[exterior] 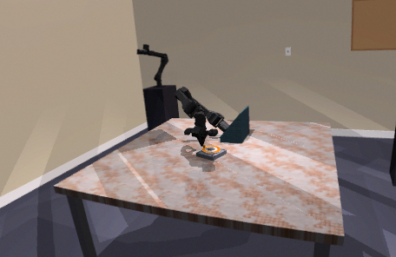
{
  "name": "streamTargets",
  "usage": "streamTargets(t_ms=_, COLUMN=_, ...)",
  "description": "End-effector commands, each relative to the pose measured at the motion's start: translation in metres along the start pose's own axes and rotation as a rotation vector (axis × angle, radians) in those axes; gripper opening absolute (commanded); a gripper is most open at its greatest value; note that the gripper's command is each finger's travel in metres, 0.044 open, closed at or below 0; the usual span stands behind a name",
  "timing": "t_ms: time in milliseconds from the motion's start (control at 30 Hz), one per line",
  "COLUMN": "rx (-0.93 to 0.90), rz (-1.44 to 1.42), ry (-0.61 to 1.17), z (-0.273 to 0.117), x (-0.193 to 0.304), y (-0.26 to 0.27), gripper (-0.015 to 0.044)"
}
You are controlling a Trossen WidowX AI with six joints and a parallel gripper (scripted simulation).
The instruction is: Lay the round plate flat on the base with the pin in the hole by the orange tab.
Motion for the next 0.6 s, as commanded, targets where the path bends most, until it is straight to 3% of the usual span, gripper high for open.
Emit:
streamTargets(t_ms=0, rx=0.000, rz=-0.005, ry=0.014, z=0.003, x=0.006, y=0.001, gripper=0.0000)
streamTargets(t_ms=233, rx=-0.001, rz=-0.005, ry=0.014, z=0.001, x=0.008, y=0.001, gripper=0.0000)
streamTargets(t_ms=567, rx=-0.002, rz=-0.006, ry=0.015, z=-0.040, x=0.009, y=0.001, gripper=0.0000)
Point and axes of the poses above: the point midway between the two fingers, 35 mm back from their tips, its own z axis out along the fingers, its own y axis across the jaws, x = y × z, the point moved 3 cm from there along -z, back along the fingers, and after that the axes turned 1 degree about -z, right-handed, at the moved point
